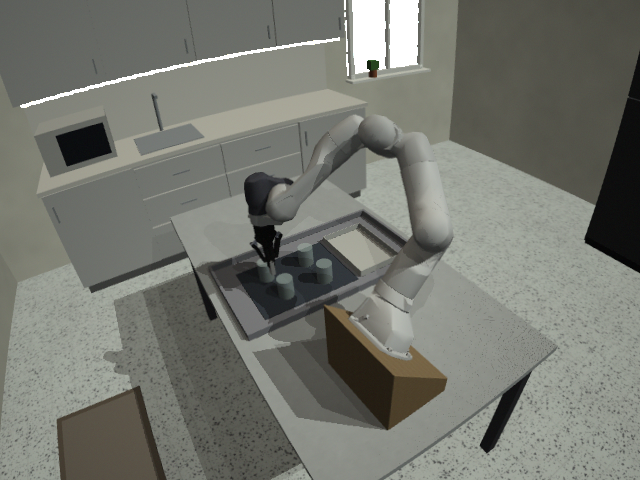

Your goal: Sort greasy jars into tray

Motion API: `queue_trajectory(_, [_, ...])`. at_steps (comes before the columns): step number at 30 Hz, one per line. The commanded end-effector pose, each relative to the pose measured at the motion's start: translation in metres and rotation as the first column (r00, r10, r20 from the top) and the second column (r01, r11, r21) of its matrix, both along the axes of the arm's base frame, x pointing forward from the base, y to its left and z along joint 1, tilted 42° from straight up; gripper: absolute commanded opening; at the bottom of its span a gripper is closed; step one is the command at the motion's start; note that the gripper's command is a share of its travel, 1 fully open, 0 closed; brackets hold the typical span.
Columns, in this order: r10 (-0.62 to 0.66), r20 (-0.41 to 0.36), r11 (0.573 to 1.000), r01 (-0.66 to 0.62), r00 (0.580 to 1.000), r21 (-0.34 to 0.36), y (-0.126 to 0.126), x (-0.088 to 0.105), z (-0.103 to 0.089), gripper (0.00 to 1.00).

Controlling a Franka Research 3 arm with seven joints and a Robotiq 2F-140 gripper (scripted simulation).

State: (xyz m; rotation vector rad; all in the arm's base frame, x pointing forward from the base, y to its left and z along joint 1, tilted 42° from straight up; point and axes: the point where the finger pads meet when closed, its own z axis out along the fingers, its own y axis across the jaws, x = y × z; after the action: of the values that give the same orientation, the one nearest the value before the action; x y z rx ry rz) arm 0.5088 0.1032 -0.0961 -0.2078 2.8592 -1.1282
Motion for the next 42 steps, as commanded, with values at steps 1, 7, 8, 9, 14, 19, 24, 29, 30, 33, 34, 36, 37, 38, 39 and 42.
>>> queue_trajectory(1, [-0.001,0.019,1.000,0.001,1.000,0.018,0.0033,0.0040,-0.0039,0.00])
queue_trajectory(7, [-0.001,0.019,1.000,0.001,1.000,0.018,0.0033,0.0040,-0.0039,0.00])
queue_trajectory(8, [-0.001,0.019,1.000,0.001,1.000,0.018,0.0033,0.0040,-0.0039,0.00])
queue_trajectory(9, [-0.001,0.019,1.000,0.001,1.000,0.018,0.0033,0.0040,-0.0039,0.00])
queue_trajectory(14, [-0.001,0.019,1.000,0.001,1.000,0.018,0.0034,0.0045,-0.0039,0.00])
queue_trajectory(19, [-0.001,0.019,1.000,0.001,1.000,0.018,0.0034,0.0052,-0.0038,0.00])
queue_trajectory(24, [-0.001,0.019,1.000,0.001,1.000,0.018,0.0035,0.0056,-0.0038,0.00])
queue_trajectory(29, [-0.001,0.019,1.000,0.001,1.000,0.018,0.0036,0.0062,-0.0038,0.00])
queue_trajectory(30, [-0.001,0.019,1.000,0.001,1.000,0.018,0.0036,0.0064,-0.0038,0.00])
queue_trajectory(33, [-0.001,0.019,1.000,0.001,1.000,0.018,0.0037,0.0068,-0.0038,0.00])
queue_trajectory(34, [-0.001,0.019,1.000,0.001,1.000,0.018,0.0037,0.0069,-0.0038,0.00])
queue_trajectory(36, [-0.001,0.019,1.000,0.001,1.000,0.018,0.0037,0.0072,-0.0038,0.00])
queue_trajectory(37, [-0.001,0.019,1.000,0.001,1.000,0.018,0.0038,0.0073,-0.0038,0.00])
queue_trajectory(38, [-0.001,0.019,1.000,0.001,1.000,0.018,0.0038,0.0073,-0.0038,0.00])
queue_trajectory(39, [-0.001,0.019,1.000,0.001,1.000,0.018,0.0038,0.0073,-0.0038,0.00])
queue_trajectory(42, [-0.001,0.019,1.000,0.001,1.000,0.018,0.0038,0.0077,-0.0038,0.00])
